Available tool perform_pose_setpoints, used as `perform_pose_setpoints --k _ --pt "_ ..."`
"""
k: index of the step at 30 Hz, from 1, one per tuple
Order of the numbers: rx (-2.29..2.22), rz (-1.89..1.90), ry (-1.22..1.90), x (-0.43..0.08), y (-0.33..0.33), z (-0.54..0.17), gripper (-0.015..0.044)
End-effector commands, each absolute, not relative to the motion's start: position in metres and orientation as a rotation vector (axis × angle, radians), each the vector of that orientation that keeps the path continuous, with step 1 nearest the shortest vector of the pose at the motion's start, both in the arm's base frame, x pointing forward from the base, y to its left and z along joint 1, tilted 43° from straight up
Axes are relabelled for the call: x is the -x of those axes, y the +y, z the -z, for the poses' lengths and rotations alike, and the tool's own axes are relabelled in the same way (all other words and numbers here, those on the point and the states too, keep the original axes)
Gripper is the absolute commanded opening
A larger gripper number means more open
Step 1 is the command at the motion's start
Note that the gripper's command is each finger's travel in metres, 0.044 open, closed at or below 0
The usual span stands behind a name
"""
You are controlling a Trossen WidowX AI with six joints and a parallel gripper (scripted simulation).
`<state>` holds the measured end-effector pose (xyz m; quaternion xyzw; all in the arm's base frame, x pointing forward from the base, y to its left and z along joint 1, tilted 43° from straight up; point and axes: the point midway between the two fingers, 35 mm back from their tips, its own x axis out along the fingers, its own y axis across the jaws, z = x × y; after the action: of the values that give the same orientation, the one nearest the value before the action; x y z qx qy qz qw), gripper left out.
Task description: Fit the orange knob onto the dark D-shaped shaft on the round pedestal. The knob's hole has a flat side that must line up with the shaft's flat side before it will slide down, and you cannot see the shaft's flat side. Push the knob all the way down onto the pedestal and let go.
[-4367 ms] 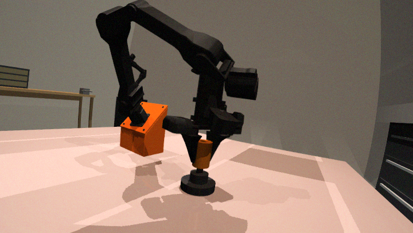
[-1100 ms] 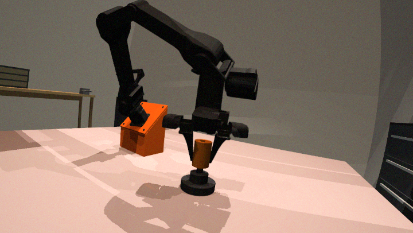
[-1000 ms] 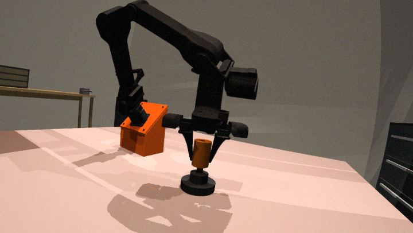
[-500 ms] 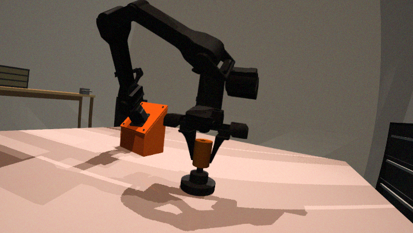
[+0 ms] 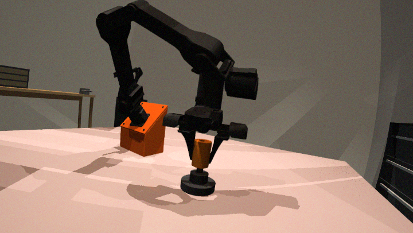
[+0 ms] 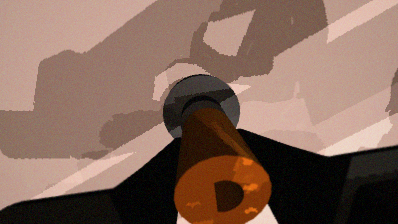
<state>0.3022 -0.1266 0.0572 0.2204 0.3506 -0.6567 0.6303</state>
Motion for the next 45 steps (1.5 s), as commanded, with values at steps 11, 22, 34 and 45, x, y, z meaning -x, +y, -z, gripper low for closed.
perform_pose_setpoints --k 11,22,34,45 --pt "-0.661 1.593 0.641 -0.3051 -0.1243 -0.0580 0.0000" --pt "-0.661 1.593 0.641 -0.3035 -0.1274 -0.0564 0.0000" --pt "-0.702 1.616 0.600 -0.3046 -0.1252 -0.0605 0.0000" --pt "-0.815 1.674 0.478 -0.3049 -0.1260 -0.0565 0.0000"
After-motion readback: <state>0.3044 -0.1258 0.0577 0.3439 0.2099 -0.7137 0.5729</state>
